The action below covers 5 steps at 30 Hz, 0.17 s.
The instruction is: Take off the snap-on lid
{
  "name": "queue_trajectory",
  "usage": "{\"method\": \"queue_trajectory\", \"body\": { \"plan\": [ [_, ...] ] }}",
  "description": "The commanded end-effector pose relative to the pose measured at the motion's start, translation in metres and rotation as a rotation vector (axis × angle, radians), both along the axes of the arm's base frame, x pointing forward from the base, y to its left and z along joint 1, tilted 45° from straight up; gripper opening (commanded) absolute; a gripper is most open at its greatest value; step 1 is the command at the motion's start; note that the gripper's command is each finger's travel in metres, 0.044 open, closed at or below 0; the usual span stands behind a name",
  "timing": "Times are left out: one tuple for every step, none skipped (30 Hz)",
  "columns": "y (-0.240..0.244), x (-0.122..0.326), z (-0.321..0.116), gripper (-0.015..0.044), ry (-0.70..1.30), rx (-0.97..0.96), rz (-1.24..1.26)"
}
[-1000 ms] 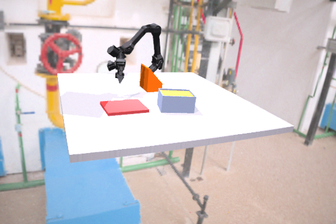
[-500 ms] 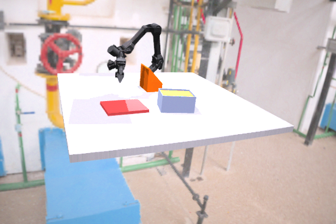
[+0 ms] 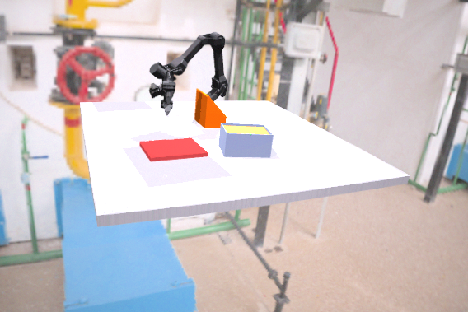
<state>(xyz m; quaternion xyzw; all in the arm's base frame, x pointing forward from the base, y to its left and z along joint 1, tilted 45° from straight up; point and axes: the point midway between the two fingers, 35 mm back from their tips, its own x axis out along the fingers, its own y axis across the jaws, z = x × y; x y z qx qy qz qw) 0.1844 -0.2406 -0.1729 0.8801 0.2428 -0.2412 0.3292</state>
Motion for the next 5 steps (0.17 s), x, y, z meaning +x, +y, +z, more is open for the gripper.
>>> {"method": "queue_trajectory", "body": {
  "plan": [
    [0.0, -0.0002, -0.0004, 0.044, 0.004, 0.0, -0.001],
    [0.0, -0.0002, -0.0004, 0.044, 0.004, 0.0, -0.001],
    [0.0, -0.0002, -0.0004, 0.0414, 0.004, 0.0, -0.001],
    [0.0, -0.0002, -0.0004, 0.0387, 0.004, 0.0, -0.001],
    [0.0, -0.0002, -0.0004, 0.0361, 0.004, 0.0, -0.001]
  ]
}}
